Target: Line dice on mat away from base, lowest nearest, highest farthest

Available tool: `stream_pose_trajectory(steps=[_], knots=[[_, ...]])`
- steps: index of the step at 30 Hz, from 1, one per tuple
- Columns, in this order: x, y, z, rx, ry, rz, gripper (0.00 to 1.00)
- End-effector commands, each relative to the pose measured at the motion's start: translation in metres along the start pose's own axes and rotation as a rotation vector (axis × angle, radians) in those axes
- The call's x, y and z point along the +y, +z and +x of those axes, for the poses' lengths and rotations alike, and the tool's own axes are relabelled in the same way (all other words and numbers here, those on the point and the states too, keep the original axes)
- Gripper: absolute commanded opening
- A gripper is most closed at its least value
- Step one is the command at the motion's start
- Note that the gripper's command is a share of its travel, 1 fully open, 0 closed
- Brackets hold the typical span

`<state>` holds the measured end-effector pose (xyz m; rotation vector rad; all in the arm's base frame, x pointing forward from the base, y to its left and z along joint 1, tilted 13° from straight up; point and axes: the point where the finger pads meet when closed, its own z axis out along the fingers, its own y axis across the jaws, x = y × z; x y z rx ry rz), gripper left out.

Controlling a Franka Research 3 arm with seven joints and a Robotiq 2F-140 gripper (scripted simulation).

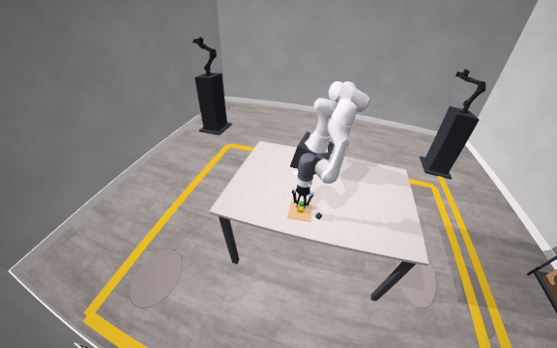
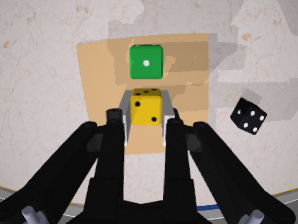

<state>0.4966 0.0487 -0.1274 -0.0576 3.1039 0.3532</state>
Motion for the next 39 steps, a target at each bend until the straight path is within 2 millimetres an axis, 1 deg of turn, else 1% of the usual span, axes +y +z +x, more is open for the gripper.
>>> stream_pose_trajectory(steps=[1, 9, 10, 12, 13, 15, 16, 20, 21, 23, 24, 36, 39], knots=[[-0.0005, 0.0003, -0.0008, -0.002, -0.002, 0.001, 0.16], [-0.0005, 0.0003, -0.0008, -0.002, -0.002, 0.001, 0.16], [-0.0005, 0.0003, -0.0008, -0.002, -0.002, 0.001, 0.18], [-0.0005, 0.0003, -0.0008, -0.002, -0.002, 0.001, 0.18], [-0.0005, 0.0003, -0.0008, -0.002, -0.002, 0.001, 0.21], [-0.0005, 0.0003, -0.0008, -0.002, -0.002, 0.001, 0.21], [-0.0005, 0.0003, -0.0008, -0.002, -0.002, 0.001, 0.23], [-0.0005, 0.0003, -0.0008, -0.002, -0.002, 0.001, 0.23], [-0.0005, 0.0003, -0.0008, -0.002, -0.002, 0.001, 0.26], [-0.0005, 0.0003, -0.0008, -0.002, -0.002, 0.001, 0.26], [-0.0005, 0.0003, -0.0008, -0.002, -0.002, 0.001, 0.28], [-0.0005, 0.0001, -0.0008, -0.002, -0.002, 0.001, 0.28], [-0.0005, -0.0028, -0.0008, -0.002, -0.002, 0.001, 0.28]])
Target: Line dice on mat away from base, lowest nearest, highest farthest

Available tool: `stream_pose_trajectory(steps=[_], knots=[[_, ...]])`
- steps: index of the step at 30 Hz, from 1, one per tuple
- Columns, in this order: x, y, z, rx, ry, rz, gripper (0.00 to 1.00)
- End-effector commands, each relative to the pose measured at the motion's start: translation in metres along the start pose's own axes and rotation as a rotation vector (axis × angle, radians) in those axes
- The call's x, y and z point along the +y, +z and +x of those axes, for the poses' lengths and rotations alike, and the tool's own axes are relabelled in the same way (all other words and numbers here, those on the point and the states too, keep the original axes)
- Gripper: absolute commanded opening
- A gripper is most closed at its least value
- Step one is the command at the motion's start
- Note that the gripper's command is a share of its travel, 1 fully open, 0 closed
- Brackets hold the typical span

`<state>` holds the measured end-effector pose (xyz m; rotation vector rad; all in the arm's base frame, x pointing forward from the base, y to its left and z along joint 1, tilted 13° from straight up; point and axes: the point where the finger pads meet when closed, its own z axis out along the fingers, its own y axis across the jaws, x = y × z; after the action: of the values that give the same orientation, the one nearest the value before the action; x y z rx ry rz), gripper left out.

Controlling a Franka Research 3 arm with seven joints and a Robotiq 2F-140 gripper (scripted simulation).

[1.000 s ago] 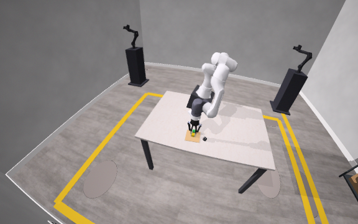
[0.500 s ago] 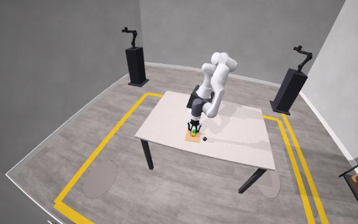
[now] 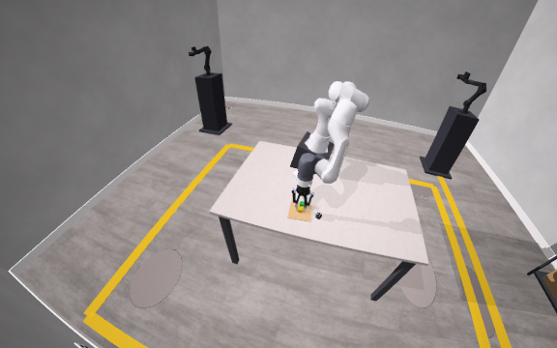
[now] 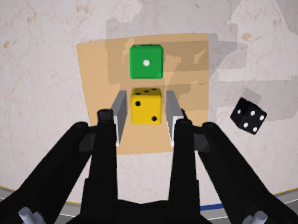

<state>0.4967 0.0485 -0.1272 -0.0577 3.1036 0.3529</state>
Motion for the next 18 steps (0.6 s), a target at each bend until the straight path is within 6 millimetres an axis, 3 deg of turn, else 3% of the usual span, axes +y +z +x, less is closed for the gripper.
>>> stream_pose_trajectory(steps=[1, 18], knots=[[0.0, -0.005, -0.001, -0.002, -0.002, 0.001, 0.28], [0.0, -0.075, -0.001, -0.002, -0.002, 0.001, 0.28]])
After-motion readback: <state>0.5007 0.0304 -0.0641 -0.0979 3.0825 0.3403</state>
